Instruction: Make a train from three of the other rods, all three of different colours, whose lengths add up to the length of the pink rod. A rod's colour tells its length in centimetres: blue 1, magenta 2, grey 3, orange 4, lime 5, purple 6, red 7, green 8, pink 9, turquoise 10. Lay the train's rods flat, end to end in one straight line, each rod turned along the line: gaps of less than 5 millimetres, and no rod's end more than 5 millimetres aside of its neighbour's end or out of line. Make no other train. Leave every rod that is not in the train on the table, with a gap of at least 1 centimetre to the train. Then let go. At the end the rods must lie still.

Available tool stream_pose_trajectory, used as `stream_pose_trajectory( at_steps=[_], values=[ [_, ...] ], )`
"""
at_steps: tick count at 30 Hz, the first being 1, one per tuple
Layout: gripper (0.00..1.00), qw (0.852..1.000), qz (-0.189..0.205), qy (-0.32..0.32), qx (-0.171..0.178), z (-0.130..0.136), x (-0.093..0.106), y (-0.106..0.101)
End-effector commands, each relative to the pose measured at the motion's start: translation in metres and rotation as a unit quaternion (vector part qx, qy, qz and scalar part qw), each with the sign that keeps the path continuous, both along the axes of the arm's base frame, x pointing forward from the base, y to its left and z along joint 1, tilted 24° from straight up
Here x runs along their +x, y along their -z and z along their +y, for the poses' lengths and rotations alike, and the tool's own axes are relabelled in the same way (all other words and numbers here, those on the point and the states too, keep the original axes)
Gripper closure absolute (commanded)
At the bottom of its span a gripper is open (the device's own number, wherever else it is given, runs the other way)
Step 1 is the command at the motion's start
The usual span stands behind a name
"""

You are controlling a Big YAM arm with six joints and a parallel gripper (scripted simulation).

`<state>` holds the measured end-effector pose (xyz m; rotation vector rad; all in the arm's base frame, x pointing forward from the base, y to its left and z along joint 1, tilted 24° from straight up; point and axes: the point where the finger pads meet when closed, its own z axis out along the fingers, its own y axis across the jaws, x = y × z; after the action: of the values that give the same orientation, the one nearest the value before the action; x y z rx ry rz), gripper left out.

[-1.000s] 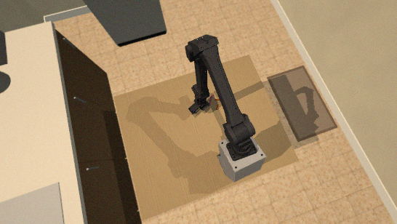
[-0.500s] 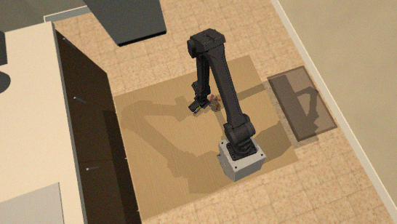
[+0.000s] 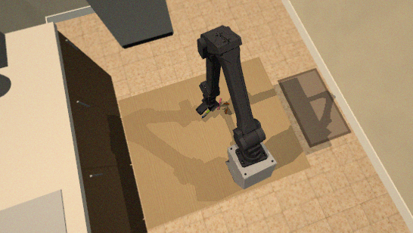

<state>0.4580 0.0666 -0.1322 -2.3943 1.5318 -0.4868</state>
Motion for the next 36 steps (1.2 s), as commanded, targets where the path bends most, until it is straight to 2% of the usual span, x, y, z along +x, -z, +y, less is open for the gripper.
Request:
stream_pose_trajectory(
  at_steps=[1, 21, 27, 36],
  values=[
    [0.00, 1.000, -0.010, -0.002, 0.004, 0.008, 0.006, -0.014],
    [0.00, 1.000, -0.009, -0.002, 0.004, 0.008, 0.005, -0.013],
    [0.00, 1.000, -0.005, -0.002, 0.003, 0.007, -0.003, -0.016],
    [0.00, 1.000, -0.006, -0.001, 0.003, 0.005, -0.021, -0.057]
  ],
)
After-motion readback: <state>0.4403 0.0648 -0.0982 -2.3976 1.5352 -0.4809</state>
